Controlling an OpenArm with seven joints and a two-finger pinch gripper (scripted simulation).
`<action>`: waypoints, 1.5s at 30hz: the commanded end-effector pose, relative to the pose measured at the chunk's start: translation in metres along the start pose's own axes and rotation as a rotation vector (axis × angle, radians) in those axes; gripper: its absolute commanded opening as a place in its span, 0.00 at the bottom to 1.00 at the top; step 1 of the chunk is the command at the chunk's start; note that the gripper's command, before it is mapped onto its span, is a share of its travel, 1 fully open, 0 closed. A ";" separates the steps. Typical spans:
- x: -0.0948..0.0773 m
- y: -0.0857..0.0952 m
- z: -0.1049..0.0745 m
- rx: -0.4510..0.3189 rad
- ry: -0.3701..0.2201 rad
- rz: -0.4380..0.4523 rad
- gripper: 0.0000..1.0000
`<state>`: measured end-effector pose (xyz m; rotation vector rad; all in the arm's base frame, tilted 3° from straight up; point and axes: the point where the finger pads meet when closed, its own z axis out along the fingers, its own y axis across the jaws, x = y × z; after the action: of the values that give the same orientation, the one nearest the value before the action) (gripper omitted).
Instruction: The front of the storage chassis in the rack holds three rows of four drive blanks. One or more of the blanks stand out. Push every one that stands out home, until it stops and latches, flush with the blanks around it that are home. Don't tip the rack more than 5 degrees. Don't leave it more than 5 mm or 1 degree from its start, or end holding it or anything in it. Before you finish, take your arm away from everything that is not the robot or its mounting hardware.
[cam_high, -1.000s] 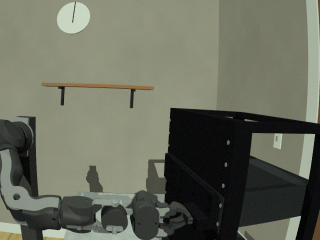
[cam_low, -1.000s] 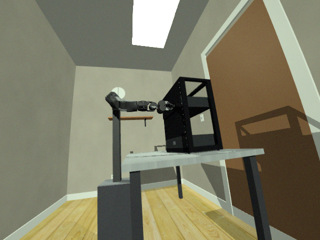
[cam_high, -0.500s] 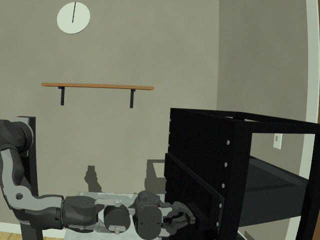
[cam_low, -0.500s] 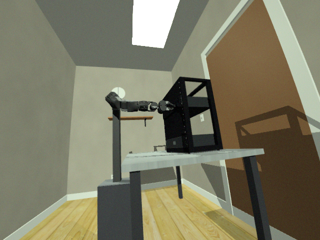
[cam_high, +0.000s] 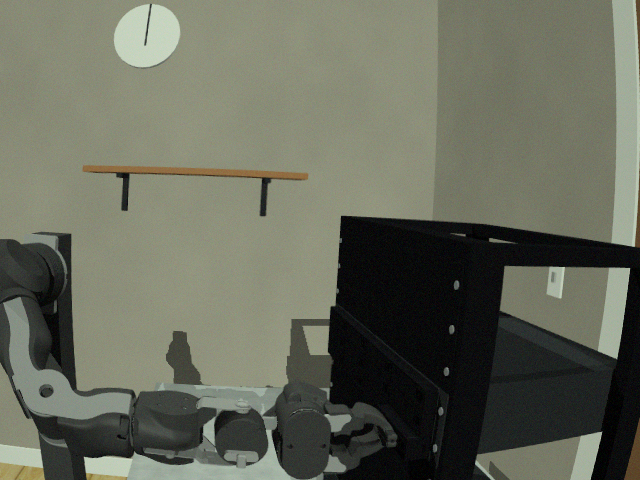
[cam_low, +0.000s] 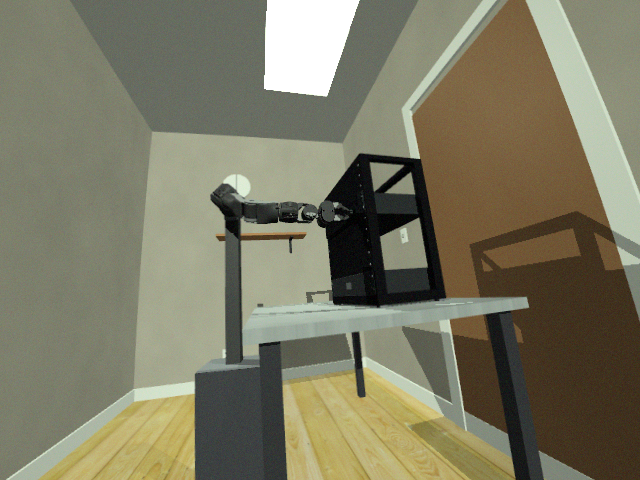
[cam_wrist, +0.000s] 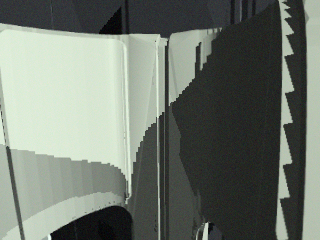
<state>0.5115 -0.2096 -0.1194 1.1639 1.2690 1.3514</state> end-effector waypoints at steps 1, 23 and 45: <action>0.008 0.000 0.002 0.000 0.024 -0.003 0.00; 0.012 -0.001 0.007 0.002 0.022 -0.002 0.00; 0.012 0.000 0.008 0.001 0.023 -0.003 0.00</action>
<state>0.5161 -0.2088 -0.1192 1.1673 1.2595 1.3392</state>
